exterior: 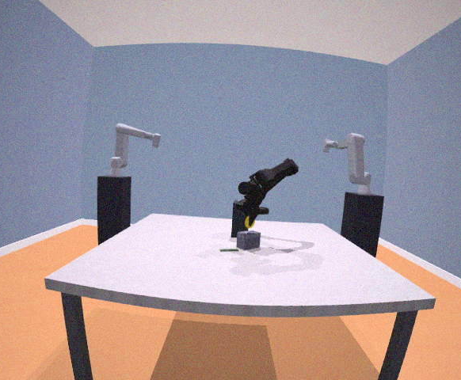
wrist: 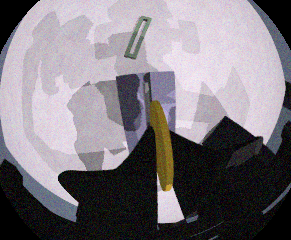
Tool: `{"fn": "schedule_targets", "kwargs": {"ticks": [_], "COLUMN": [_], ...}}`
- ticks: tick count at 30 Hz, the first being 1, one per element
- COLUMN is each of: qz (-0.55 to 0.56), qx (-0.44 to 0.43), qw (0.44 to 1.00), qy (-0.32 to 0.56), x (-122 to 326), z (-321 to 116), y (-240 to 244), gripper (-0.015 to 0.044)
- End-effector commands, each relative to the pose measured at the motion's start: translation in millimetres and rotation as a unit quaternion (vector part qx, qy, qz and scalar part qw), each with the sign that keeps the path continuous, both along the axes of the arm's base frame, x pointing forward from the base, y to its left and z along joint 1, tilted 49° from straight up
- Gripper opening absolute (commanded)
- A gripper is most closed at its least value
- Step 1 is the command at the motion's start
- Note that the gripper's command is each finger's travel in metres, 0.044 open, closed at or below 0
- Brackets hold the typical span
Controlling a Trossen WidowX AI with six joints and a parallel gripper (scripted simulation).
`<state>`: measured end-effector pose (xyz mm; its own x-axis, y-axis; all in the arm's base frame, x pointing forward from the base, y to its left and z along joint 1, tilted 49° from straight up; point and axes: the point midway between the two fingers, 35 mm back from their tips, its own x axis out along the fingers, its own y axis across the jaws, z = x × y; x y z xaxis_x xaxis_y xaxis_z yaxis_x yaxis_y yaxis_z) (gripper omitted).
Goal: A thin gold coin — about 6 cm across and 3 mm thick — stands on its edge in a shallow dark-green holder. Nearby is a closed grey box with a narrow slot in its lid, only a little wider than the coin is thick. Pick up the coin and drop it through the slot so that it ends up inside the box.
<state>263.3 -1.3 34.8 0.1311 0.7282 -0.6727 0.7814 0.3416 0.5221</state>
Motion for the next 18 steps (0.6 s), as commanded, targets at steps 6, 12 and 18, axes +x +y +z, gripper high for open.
{"fn": "schedule_targets", "kwargs": {"ticks": [6,12,18], "qz": [0.0,-0.002,-0.002], "qx": [0.0,0.001,0.001], "qw": [1.0,1.0,1.0], "qy": [0.0,0.002,0.002], "x": [-0.1,-1.1,-0.6], "z": [-1.8,-2.5,-4.0], "y": [2.6,5.2,7.0], "gripper": [0.0,0.0,0.0]}}
